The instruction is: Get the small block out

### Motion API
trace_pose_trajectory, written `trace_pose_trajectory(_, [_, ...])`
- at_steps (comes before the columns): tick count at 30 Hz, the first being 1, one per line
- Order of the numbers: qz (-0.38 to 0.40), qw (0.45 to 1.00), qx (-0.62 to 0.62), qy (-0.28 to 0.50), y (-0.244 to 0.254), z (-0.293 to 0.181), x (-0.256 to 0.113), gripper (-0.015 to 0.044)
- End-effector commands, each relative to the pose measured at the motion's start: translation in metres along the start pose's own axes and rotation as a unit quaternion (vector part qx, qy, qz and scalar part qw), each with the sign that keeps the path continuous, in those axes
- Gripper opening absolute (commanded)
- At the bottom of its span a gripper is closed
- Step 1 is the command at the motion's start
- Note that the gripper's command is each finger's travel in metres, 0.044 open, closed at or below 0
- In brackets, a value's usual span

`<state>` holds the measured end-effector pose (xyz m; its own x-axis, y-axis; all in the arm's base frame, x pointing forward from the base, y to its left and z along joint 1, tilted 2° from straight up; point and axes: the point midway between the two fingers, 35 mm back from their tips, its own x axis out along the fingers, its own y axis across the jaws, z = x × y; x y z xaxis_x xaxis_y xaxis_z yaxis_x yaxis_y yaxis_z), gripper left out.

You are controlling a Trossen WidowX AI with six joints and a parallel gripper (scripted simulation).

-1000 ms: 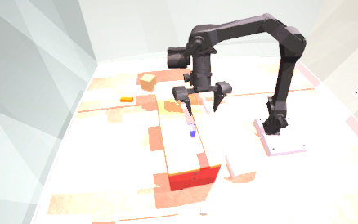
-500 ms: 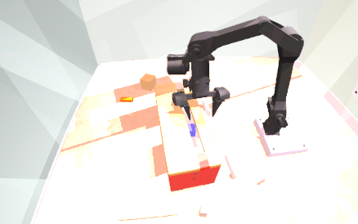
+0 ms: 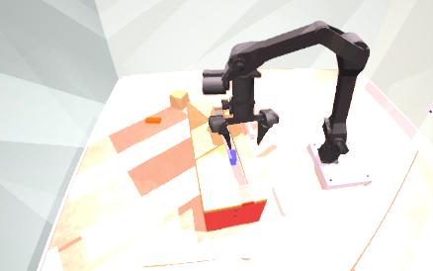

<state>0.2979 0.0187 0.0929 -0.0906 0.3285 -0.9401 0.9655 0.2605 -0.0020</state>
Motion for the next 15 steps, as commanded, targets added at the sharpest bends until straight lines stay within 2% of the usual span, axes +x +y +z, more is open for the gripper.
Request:
trace_pose_trajectory(1, [-0.001, 1.0, 0.001, 0.003, -0.001, -0.01, 0.004, 0.04])
trace_pose_trajectory(15, [0.0, 1.0, 0.001, 0.005, -0.001, -0.041, 0.015, 0.04])
